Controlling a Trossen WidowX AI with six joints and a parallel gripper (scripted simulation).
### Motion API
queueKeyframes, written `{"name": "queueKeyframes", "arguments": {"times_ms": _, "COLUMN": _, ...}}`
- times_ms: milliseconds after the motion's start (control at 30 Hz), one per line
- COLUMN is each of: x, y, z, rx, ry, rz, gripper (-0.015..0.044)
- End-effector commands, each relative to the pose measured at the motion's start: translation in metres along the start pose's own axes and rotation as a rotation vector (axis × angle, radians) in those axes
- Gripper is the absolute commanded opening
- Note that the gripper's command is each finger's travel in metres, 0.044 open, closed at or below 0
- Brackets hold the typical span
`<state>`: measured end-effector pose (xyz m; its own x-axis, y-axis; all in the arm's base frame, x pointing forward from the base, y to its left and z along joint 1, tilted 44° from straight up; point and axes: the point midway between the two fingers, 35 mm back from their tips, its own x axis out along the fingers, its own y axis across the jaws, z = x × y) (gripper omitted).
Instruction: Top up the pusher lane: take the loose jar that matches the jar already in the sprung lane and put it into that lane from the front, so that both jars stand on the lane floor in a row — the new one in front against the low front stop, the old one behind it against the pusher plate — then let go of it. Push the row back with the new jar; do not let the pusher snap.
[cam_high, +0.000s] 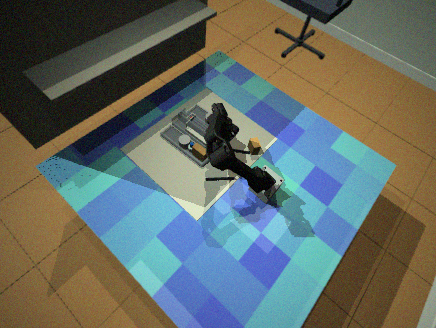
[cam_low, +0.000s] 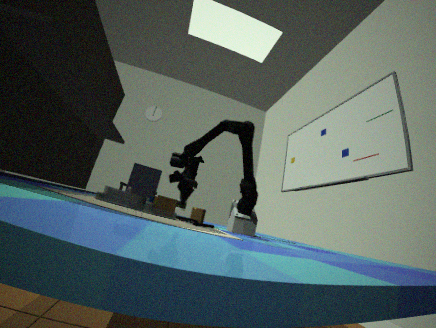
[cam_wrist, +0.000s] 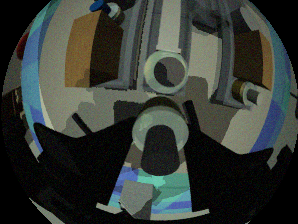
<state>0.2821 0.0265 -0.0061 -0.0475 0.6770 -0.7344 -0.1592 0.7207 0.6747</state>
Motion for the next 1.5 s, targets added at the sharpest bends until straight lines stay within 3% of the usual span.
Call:
{"name": "queueKeyframes", "arguments": {"times_ms": 0, "x": 0.011, "y": 0.001, "z": -0.002, "rx": 0.008, "ry": 0.005, "rz": 0.008, "gripper": 0.0}}
{"name": "queueKeyframes", "arguments": {"times_ms": 1467, "x": 0.012, "y": 0.0, "z": 0.015, "rx": 0.007, "ry": 0.005, "rz": 0.007, "gripper": 0.0}}
